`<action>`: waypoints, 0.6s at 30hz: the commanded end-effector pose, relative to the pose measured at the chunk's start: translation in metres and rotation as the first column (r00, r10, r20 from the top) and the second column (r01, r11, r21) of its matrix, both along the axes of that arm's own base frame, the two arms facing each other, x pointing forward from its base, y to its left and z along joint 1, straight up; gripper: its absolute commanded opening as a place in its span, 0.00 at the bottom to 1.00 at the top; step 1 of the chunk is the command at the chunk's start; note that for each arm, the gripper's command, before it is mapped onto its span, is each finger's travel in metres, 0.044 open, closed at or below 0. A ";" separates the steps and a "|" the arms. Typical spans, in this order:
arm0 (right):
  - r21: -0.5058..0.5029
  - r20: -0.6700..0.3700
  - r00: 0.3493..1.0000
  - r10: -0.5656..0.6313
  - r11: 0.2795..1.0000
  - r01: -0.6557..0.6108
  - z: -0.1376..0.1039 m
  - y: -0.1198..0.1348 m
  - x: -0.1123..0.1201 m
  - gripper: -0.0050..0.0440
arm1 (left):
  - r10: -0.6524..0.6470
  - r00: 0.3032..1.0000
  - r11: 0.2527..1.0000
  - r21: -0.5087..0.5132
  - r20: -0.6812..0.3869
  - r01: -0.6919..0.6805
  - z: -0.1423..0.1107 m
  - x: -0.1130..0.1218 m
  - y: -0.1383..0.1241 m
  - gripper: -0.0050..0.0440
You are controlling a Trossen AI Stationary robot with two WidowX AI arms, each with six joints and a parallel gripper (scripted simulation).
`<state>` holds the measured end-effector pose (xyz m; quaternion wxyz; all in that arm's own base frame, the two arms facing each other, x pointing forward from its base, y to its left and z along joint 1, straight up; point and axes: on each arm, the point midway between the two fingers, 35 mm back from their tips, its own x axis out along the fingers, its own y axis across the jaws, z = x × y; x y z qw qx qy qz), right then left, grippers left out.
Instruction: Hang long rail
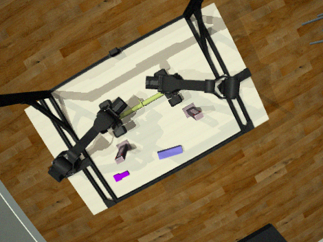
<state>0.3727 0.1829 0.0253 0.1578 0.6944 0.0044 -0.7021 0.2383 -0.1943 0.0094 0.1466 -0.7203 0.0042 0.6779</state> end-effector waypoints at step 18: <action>-0.007 -0.083 0.997 -0.002 1.000 0.002 0.001 -0.001 0.003 0.10 | 0.004 0.997 0.999 -0.032 0.079 -0.001 -0.026 -0.002 0.001 0.10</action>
